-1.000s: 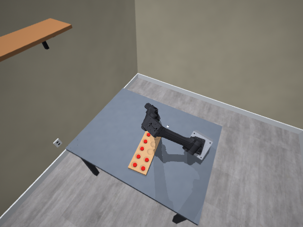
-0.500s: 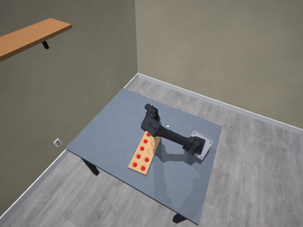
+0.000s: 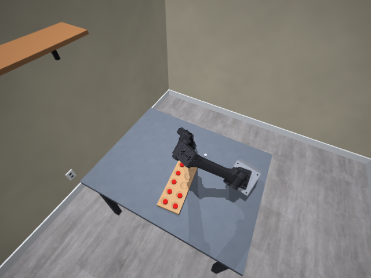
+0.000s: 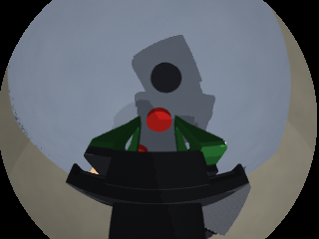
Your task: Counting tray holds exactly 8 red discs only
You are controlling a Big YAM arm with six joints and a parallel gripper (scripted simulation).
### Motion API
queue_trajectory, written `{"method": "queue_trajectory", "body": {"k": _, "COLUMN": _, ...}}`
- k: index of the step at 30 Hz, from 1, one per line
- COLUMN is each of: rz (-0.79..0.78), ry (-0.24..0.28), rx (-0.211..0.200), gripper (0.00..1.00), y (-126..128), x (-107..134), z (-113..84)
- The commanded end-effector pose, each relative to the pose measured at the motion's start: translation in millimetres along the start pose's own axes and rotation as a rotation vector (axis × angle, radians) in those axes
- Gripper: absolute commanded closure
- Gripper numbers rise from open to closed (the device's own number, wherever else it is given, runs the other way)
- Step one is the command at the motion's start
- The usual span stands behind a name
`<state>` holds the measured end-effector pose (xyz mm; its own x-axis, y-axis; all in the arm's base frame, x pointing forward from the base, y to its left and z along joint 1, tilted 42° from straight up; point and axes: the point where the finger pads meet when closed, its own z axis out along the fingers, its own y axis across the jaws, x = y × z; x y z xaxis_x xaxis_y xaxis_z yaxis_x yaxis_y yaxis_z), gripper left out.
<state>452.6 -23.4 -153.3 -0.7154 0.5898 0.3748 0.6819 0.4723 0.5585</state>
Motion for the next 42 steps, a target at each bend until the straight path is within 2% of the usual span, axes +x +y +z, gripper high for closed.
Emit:
{"method": "queue_trajectory", "body": {"k": 1, "rz": -0.003, "ry": 0.007, "rx": 0.002, "gripper": 0.54, "y": -0.7, "x": 1.6, "z": 9.1}}
{"method": "queue_trajectory", "body": {"k": 31, "rz": -0.003, "ry": 0.007, "rx": 0.002, "gripper": 0.54, "y": -1.1, "x": 2.0, "z": 13.0}}
{"method": "queue_trajectory", "body": {"k": 32, "rz": -0.003, "ry": 0.007, "rx": 0.002, "gripper": 1.00, "y": -1.1, "x": 2.0, "z": 13.0}}
{"method": "queue_trajectory", "body": {"k": 42, "rz": -0.004, "ry": 0.007, "rx": 0.002, "gripper": 1.00, "y": -1.1, "x": 2.0, "z": 13.0}}
